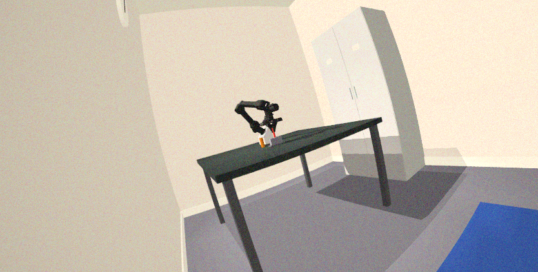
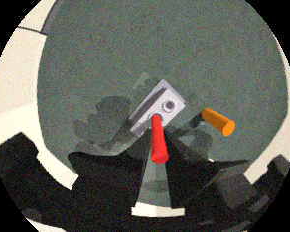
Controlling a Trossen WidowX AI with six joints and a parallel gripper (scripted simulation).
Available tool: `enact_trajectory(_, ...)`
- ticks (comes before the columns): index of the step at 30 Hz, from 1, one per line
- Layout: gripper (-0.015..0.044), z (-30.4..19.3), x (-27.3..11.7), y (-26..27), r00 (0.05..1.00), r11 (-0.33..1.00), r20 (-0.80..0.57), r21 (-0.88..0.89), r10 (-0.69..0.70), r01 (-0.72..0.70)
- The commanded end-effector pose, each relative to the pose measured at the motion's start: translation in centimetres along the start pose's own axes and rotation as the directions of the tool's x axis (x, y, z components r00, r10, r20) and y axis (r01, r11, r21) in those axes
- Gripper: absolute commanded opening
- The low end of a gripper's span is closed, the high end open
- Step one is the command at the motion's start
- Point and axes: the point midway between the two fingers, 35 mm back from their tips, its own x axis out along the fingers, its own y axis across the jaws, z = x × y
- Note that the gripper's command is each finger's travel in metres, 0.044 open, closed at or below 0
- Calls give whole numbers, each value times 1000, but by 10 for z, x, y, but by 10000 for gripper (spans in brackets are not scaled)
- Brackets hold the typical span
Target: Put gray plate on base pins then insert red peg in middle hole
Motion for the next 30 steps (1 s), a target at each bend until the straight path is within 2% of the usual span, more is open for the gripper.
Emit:
enact_trajectory(1,0,-1,1,-1,1000,1000,-1,-3,-3,3)
enact_trajectory(30,0,1,3,-1,1000,1000,0,-3,-3,3)
